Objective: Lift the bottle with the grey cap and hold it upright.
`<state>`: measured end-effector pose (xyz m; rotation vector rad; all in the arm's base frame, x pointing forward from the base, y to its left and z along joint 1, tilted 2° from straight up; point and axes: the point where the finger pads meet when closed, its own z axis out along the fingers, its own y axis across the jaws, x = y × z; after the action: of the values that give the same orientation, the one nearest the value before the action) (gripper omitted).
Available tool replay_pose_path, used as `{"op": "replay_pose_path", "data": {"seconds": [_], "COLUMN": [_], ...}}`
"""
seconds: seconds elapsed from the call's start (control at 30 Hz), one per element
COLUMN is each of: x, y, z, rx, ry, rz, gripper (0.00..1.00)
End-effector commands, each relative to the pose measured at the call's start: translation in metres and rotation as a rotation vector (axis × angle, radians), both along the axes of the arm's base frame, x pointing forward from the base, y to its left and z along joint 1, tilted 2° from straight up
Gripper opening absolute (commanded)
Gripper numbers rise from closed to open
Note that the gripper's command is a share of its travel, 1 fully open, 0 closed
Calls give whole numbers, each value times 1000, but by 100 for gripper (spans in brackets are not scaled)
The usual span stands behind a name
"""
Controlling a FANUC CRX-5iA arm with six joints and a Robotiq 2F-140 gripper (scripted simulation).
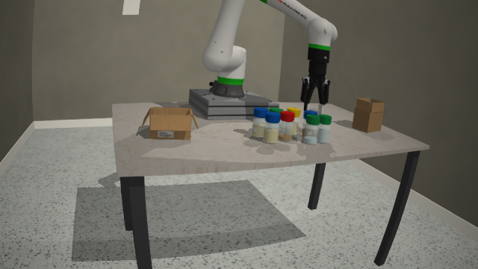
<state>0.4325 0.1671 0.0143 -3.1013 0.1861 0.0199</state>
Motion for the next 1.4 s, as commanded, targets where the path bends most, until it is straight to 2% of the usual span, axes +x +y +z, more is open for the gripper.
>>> {"op": "replay_pose_path", "data": {"seconds": [0.0, 0.03, 0.07, 1.37], "x": [1, 1, 1, 1], "y": [0, 0, 0, 0], "z": [1, 1, 1, 1], "rx": [0, 0, 0, 1], "ry": [-2, -2, -2, -2], "rz": [0, 0, 0, 0], "gripper": [51, 51, 10, 10]}}
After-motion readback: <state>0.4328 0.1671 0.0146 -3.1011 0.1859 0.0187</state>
